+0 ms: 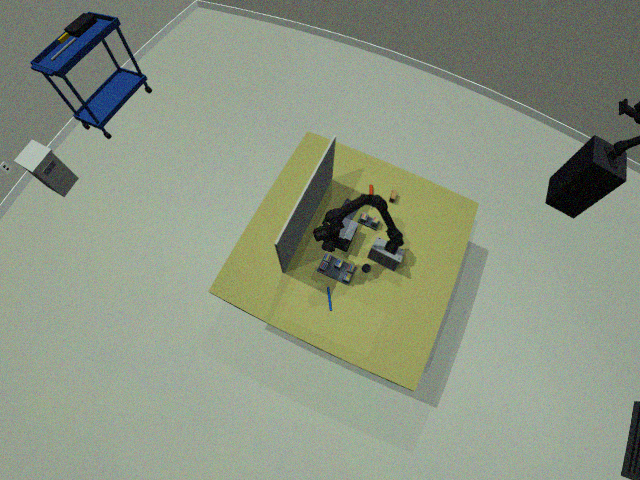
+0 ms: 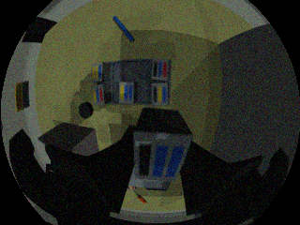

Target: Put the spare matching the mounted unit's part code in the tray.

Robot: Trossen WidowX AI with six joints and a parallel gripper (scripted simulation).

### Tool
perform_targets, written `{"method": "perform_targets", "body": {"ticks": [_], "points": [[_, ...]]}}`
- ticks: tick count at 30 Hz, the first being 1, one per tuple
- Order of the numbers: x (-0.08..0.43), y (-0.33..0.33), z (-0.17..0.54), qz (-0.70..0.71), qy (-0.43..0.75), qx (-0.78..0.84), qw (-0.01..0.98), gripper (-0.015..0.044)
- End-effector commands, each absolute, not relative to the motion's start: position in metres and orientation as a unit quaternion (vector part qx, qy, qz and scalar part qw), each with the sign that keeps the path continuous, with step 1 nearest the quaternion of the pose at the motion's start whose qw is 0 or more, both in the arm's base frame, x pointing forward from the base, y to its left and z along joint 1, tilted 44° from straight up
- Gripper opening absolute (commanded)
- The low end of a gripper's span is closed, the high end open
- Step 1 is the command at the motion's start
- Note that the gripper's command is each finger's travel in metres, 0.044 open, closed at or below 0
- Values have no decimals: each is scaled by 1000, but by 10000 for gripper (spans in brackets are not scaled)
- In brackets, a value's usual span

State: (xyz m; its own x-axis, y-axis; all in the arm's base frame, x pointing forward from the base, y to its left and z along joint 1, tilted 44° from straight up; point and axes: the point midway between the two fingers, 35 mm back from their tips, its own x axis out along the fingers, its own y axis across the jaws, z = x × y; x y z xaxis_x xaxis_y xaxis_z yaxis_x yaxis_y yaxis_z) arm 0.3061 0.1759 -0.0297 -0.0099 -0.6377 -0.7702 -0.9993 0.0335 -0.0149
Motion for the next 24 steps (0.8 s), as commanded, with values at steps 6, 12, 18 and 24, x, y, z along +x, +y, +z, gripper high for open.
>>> {"method": "perform_targets", "body": {"ticks": [6,12,18,24], "points": [[338,125,23,290,645,-629,321,0],[348,92,50,281,651,-621,334,0],[357,56,81,280,649,-626,330,0],[360,13,115,276,649,-633,321,0]]}}
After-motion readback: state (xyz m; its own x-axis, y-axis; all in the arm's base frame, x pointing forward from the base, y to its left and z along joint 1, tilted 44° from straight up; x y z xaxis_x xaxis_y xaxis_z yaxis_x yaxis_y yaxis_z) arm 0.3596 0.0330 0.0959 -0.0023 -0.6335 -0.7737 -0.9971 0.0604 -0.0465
